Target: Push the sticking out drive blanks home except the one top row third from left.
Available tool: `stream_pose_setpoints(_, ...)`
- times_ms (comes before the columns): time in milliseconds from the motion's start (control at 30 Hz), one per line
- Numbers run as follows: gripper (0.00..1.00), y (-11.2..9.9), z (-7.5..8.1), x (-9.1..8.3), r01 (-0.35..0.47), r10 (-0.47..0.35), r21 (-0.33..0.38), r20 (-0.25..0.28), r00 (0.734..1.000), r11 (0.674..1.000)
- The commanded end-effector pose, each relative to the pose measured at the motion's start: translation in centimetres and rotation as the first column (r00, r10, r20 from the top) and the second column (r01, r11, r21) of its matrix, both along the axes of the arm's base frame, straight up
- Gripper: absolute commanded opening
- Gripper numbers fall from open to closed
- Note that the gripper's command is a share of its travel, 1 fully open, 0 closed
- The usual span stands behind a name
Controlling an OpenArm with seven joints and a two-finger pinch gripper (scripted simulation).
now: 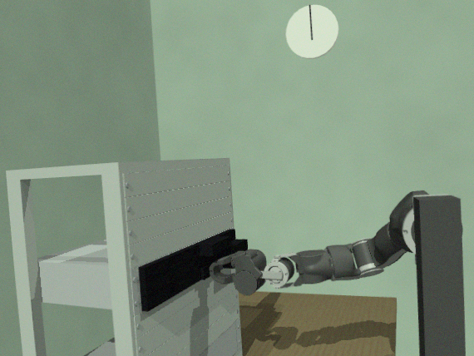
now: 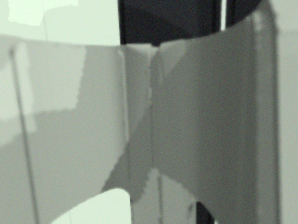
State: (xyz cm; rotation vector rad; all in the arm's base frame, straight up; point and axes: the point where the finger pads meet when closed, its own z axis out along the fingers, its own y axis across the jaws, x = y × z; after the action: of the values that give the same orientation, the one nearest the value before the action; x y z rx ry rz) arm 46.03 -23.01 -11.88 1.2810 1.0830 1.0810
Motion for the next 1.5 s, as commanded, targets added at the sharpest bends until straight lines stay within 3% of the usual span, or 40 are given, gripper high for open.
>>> stream_pose_setpoints(0, 0.0, 0.51, 0.02, 0.21, -0.021, 0.021, 0.007, -0.005, 1.0, 1.0)
stream_pose_setpoints(1467, 0.0, 0.65, -0.05, 1.09, -0.021, 0.021, 0.007, -0.005, 1.0, 1.0)
